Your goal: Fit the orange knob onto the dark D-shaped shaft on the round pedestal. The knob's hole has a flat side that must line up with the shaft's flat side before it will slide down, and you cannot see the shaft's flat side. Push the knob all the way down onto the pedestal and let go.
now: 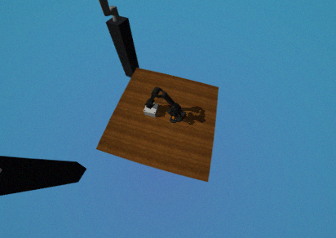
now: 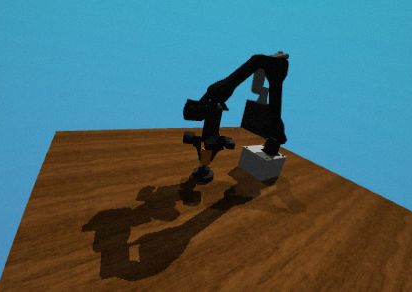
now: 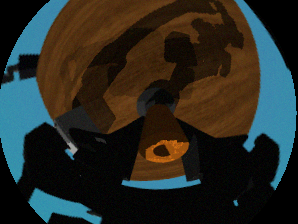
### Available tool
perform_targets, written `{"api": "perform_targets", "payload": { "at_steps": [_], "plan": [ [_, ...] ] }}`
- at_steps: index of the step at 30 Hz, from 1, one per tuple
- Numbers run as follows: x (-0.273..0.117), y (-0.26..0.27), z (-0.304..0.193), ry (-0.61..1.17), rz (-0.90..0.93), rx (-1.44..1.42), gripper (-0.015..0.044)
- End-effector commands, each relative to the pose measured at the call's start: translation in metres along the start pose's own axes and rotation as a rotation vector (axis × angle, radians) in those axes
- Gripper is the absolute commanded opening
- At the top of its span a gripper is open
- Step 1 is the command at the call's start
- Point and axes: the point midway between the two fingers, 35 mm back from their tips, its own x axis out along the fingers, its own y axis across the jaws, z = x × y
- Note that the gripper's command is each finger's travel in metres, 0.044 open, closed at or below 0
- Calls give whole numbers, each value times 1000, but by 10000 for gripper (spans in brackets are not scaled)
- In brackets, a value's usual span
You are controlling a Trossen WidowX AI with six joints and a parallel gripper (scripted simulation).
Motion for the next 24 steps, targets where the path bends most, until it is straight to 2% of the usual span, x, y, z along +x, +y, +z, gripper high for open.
{"api": "perform_targets", "payload": {
  "at_steps": [1, 24],
  "plan": [
    [1, 0, -1, 2, 0, -7, 0],
    [2, 2, -1, 2, 0, -7, 0]
  ]
}}
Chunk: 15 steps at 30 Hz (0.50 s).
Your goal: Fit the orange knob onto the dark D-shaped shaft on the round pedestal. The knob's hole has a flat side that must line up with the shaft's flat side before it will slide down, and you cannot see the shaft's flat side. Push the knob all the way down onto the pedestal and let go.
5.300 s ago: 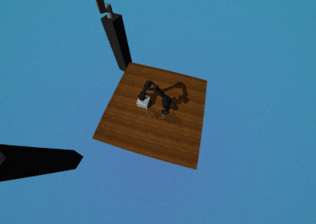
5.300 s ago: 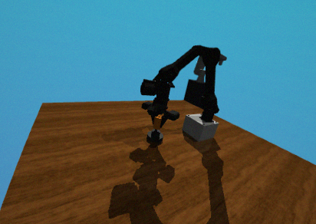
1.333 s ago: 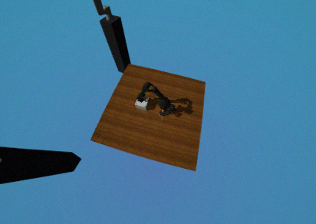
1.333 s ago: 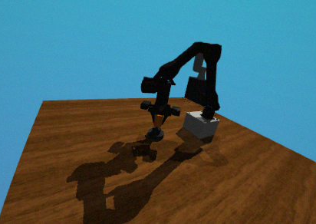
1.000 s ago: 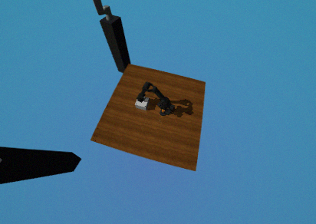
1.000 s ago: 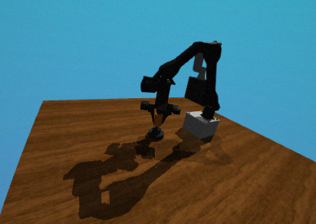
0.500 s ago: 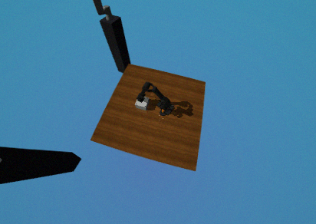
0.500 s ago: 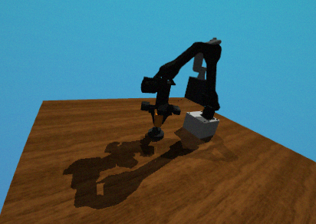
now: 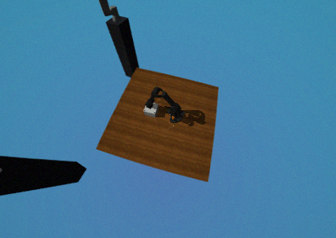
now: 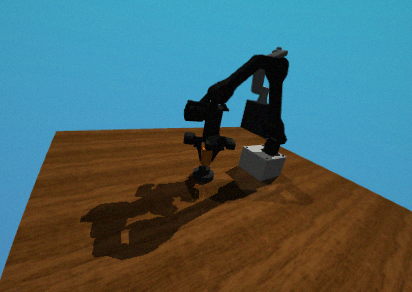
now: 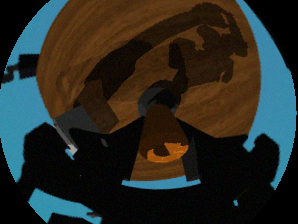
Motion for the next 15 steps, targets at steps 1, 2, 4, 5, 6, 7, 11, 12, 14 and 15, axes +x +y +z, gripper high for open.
{"api": "perform_targets", "payload": {
  "at_steps": [1, 2, 4, 5, 6, 7, 11, 12, 14, 15],
  "plan": [
    [-2, -1, 0, 1, -4, -3, 0],
    [-3, -2, 0, 1, -4, -3, 0],
    [-4, -2, 1, 1, -4, -3, 0],
    [-5, -3, 1, 1, -4, -3, 0],
    [-5, -3, 1, 1, -4, -12, 0],
    [-5, -3, 1, 1, -4, -29, 0],
    [-6, -4, 1, 1, -4, -172, 0],
    [-5, -4, 1, 1, -4, -202, 0],
    [-4, -4, 1, 1, -4, -213, 0],
    [-4, -4, 1, 1, -4, -213, 0]
  ]
}}
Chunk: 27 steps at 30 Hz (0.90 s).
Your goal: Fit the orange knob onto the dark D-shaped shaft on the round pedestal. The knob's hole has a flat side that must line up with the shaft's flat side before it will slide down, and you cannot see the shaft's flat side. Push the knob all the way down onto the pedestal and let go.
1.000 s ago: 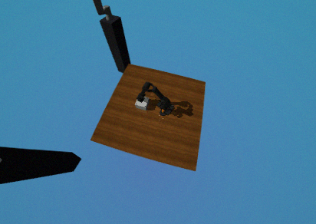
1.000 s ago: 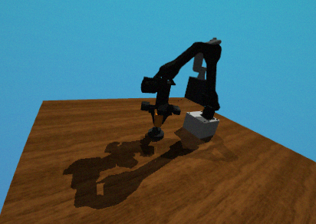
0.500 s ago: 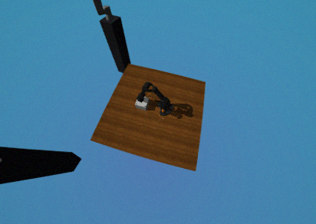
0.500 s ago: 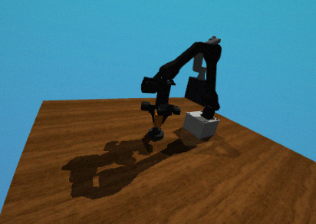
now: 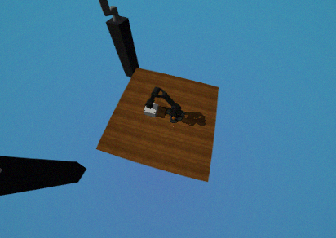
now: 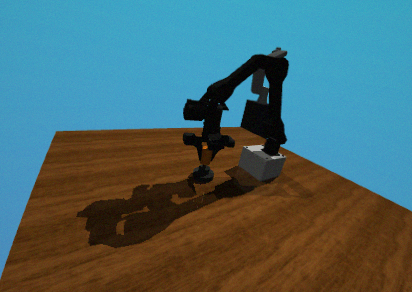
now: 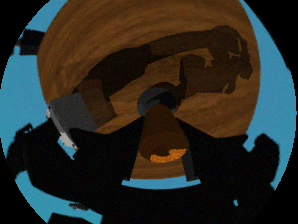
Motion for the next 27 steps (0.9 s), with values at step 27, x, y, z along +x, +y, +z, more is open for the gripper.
{"api": "perform_targets", "payload": {
  "at_steps": [27],
  "plan": [
    [4, 1, -1, 1, -5, -34, 0]
  ]
}}
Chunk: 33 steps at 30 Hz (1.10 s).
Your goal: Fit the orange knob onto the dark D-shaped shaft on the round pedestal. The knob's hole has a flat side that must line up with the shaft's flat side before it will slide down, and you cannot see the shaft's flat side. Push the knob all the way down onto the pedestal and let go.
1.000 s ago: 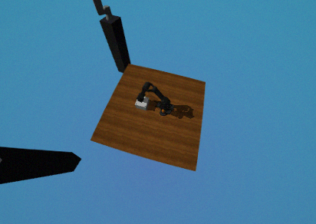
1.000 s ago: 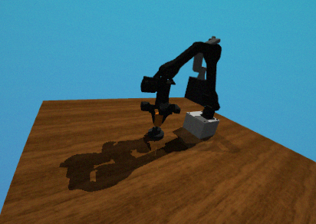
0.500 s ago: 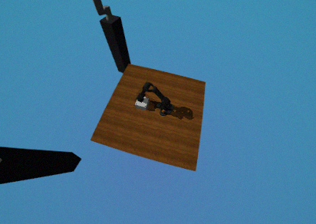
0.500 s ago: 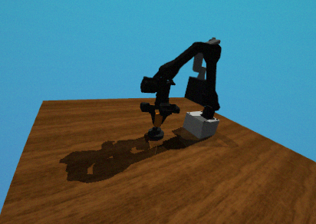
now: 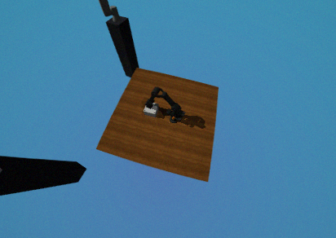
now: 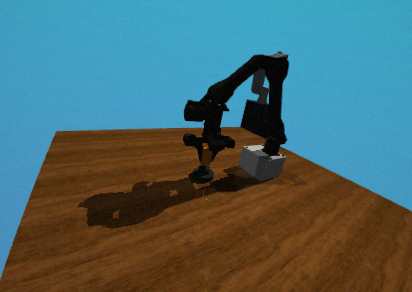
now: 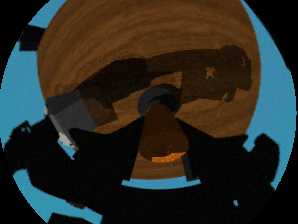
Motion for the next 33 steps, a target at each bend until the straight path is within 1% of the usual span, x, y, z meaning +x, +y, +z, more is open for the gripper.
{"api": "perform_targets", "payload": {
  "at_steps": [1, 13, 16, 20, 33],
  "plan": [
    [0, -1, 0, 2, -2, -3, 0],
    [-5, -2, 0, 2, -2, -3, 0],
    [-5, -3, 0, 2, -2, -57, 0],
    [-5, -4, 0, 2, -2, -202, 0],
    [-1, -1, 0, 2, -2, -213, 0]
  ]
}}
